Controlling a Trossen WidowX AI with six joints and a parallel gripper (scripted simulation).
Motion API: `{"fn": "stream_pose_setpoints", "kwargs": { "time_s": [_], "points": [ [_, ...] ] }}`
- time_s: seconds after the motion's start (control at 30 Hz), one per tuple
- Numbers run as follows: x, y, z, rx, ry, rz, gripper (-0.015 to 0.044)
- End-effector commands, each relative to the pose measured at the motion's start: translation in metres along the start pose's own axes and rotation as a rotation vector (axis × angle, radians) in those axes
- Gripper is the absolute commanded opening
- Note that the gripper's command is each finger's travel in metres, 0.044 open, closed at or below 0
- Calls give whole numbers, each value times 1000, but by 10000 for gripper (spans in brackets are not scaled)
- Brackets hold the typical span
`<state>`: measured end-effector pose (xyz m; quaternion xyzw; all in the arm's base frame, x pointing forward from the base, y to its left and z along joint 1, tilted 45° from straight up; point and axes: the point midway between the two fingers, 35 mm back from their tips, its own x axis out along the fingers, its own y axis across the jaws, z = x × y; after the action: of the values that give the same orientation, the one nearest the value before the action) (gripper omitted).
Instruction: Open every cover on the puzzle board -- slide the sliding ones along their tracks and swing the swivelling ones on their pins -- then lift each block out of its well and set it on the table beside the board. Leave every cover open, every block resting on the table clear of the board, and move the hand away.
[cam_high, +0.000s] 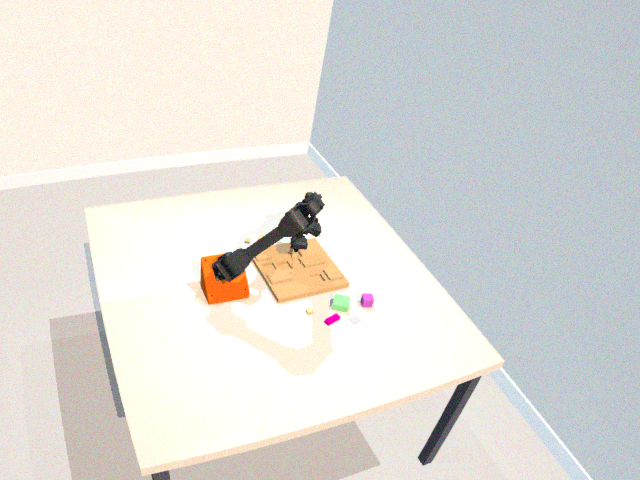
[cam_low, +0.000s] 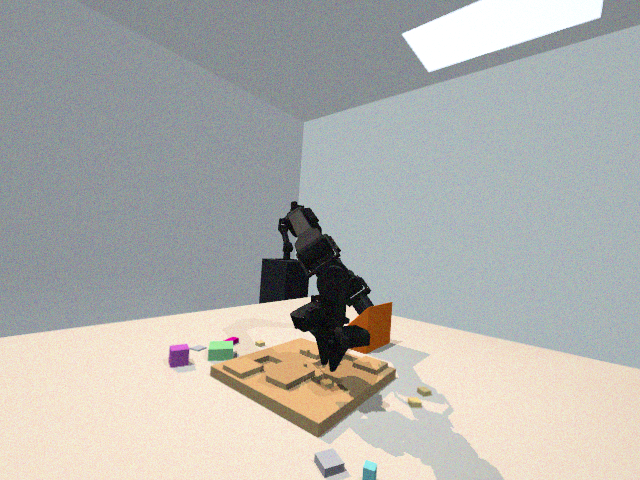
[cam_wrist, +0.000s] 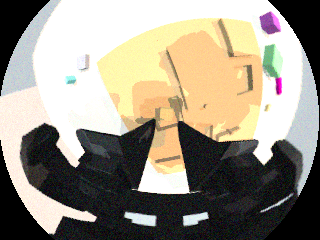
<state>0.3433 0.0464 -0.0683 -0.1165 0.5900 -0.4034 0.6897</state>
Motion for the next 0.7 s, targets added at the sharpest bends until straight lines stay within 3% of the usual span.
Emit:
{"fn": "stream_pose_setpoints", "kwargs": {
  "time_s": [0.0,0.67],
  "points": [
    [2,-1,0,17,-1,-3,144],
    [12,-1,0,17,-1,-3,144]
  ]
}}
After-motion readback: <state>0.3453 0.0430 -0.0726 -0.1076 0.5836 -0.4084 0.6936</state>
